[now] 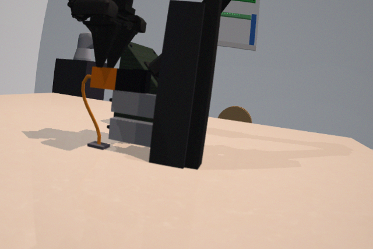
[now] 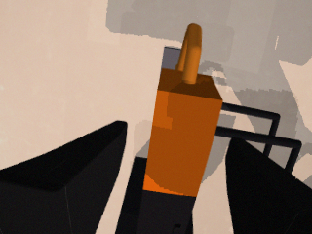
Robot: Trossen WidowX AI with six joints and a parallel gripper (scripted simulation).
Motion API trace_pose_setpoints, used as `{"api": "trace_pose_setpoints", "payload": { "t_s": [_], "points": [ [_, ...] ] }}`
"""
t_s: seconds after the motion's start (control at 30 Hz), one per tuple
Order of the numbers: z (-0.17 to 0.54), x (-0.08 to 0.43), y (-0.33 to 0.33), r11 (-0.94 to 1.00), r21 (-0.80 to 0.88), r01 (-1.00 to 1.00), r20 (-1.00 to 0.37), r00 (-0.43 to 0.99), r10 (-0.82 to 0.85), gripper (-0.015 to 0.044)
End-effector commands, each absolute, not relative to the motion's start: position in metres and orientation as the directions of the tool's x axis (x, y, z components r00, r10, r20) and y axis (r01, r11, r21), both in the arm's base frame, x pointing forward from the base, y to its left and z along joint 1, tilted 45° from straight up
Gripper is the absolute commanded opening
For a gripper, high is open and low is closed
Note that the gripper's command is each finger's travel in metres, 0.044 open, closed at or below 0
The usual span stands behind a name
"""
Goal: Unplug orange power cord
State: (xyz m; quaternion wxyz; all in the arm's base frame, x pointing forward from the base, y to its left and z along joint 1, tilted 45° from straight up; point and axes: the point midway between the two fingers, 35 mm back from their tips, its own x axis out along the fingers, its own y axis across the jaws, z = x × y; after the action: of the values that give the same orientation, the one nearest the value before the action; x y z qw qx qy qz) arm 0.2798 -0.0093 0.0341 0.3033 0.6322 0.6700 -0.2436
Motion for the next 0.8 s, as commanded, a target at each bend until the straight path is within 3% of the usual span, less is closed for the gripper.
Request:
{"api": "trace_pose_setpoints", "payload": {
  "t_s": [0.0, 0.2, 0.33, 0.77],
  "points": [
    [0.034, 0.28, -0.009, 0.074, 0.056, 0.996, -0.711, -0.012, 0.703, 0.0289],
    [0.023, 0.283, -0.027, 0.073, 0.056, 0.996, -0.714, -0.011, 0.7, 0.044],
    [0.002, 0.285, -0.058, 0.074, 0.056, 0.996, -0.714, -0.011, 0.7, 0.044],
    [0.001, 0.285, -0.06, 0.074, 0.056, 0.996, -0.714, -0.011, 0.7, 0.044]
  ]
}}
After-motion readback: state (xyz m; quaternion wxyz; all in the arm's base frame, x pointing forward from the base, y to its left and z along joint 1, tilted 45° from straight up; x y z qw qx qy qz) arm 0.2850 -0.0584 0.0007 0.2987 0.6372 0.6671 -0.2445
